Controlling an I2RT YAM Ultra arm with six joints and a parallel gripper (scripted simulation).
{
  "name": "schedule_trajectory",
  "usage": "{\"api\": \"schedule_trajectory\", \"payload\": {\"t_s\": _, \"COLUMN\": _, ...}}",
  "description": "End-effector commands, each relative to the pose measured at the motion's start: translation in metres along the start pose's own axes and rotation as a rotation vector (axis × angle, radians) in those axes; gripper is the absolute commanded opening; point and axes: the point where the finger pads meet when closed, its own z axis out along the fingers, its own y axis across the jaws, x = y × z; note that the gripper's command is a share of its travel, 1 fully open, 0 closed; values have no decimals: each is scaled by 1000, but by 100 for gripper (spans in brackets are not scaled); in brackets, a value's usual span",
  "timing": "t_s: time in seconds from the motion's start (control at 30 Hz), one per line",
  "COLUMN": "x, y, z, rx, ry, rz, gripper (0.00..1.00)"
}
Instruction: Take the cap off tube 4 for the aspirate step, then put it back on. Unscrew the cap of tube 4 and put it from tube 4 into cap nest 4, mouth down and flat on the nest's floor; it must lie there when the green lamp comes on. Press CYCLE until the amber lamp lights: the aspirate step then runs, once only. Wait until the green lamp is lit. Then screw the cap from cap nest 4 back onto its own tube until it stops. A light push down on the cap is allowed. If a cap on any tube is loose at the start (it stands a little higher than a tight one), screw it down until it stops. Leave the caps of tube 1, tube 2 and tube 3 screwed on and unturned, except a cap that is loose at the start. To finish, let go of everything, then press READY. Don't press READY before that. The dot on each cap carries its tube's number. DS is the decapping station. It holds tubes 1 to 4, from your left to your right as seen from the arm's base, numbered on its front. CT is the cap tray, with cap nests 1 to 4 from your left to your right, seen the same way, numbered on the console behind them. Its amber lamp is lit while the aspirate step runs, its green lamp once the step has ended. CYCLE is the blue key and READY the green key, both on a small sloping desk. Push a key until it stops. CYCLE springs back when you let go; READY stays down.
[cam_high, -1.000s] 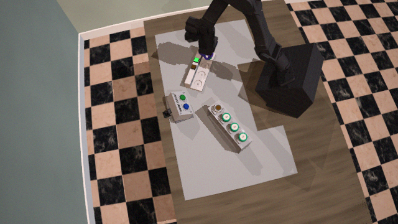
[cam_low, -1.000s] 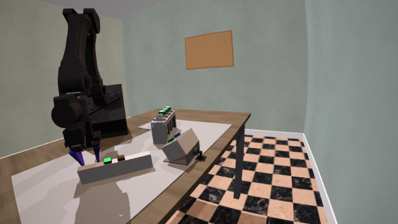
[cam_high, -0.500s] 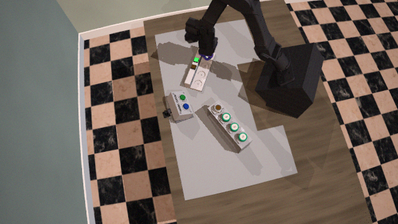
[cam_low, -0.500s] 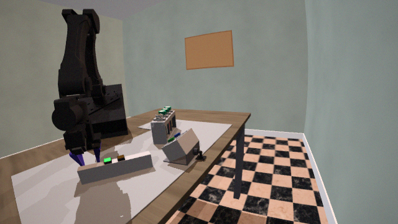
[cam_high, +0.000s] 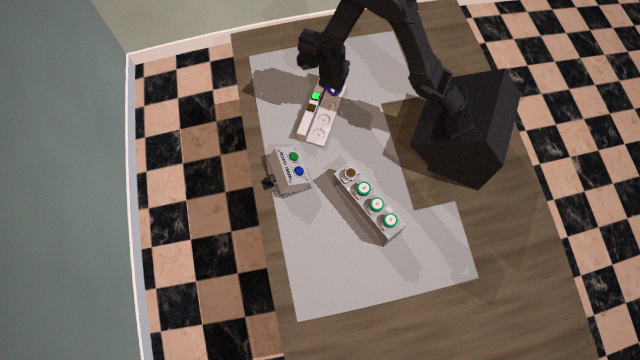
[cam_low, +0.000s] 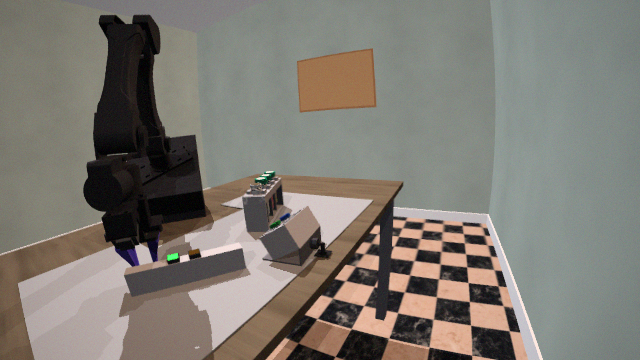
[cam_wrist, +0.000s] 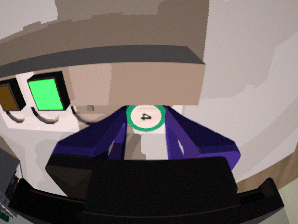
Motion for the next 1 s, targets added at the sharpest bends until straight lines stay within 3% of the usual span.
{"api": "schedule_trajectory", "payload": {"t_s": 0.0, "x": -5, "y": -1, "z": -2, "rx": 2, "ry": -19, "rz": -1, "gripper": 0}}
{"api": "schedule_trajectory", "payload": {"t_s": 0.3, "x": -5, "y": -1, "z": -2, "rx": 2, "ry": -19, "rz": -1, "gripper": 0}}
{"api": "schedule_trajectory", "payload": {"t_s": 0.67, "x": -4, "y": -1, "z": -57, "rx": 2, "ry": -19, "rz": -1, "gripper": 0}}
{"api": "schedule_trajectory", "payload": {"t_s": 0.73, "x": -4, "y": -1, "z": -57, "rx": 2, "ry": -19, "rz": -1, "gripper": 0}}
{"api": "schedule_trajectory", "payload": {"t_s": 0.97, "x": -4, "y": 0, "z": -92, "rx": 2, "ry": -19, "rz": -1, "gripper": 0}}
